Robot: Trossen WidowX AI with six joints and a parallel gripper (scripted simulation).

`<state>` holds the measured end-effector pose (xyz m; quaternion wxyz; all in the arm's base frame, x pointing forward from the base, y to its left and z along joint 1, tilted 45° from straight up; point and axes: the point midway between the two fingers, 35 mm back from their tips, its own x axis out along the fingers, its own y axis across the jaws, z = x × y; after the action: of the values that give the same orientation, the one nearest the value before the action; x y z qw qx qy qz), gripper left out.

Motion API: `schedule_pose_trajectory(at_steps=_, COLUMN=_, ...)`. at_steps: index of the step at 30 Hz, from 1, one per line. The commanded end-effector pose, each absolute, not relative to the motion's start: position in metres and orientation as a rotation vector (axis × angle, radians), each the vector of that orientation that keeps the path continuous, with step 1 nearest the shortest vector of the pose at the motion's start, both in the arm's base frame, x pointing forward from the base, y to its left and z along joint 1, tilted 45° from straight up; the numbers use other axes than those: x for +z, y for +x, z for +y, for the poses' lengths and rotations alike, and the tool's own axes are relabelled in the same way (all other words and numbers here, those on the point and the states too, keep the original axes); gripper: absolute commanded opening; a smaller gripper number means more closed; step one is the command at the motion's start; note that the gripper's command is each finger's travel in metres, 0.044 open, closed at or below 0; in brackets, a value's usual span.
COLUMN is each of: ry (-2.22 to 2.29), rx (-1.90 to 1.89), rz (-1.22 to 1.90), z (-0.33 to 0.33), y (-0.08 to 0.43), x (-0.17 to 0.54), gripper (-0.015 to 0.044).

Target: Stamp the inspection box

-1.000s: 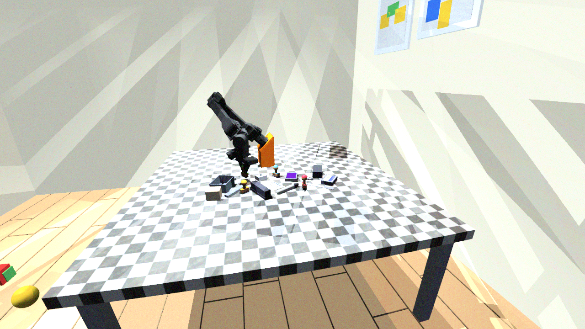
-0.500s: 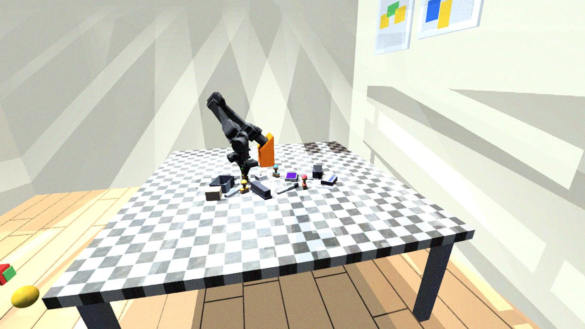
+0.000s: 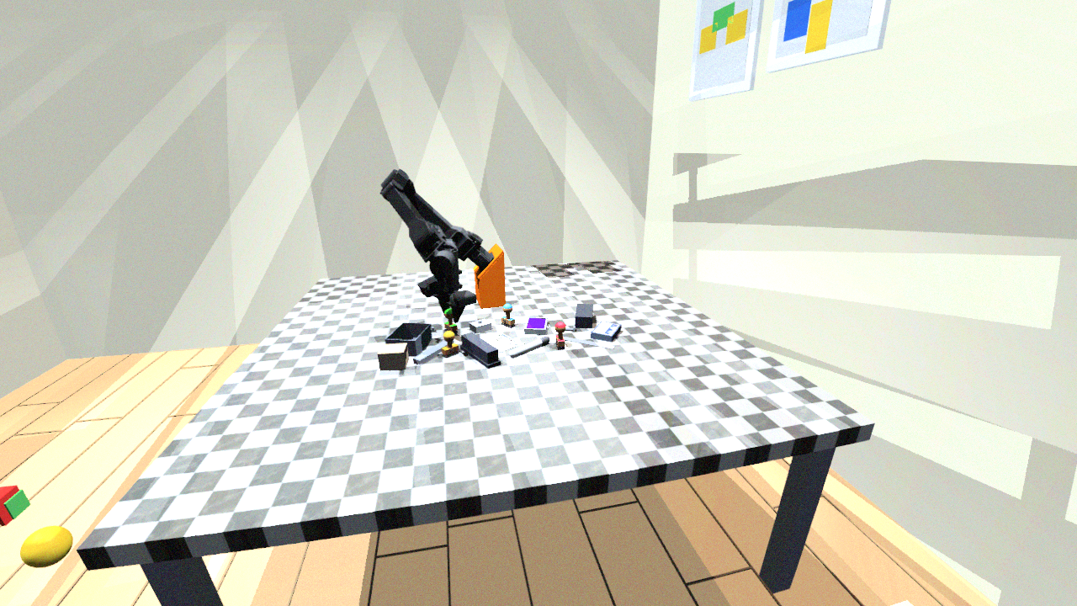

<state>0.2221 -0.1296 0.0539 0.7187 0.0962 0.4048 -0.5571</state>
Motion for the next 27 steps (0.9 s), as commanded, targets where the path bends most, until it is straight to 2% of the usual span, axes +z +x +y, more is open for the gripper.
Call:
schedule_pose_trajectory(at_steps=1, ry=0.228, rx=-1.214, rz=0.893, z=-0.097, y=0.228, x=0.081, gripper=0.0269)
schedule_pose_trajectory(at_steps=7, ry=0.212, rx=-1.222, rz=0.891, z=-0.054, y=0.214, x=0.13, gripper=0.0269)
schedule_pose_trajectory(at_steps=27, ry=0.205, rx=-1.223, rz=0.894, z=-0.054, y=0.214, x=0.13, gripper=0.0269)
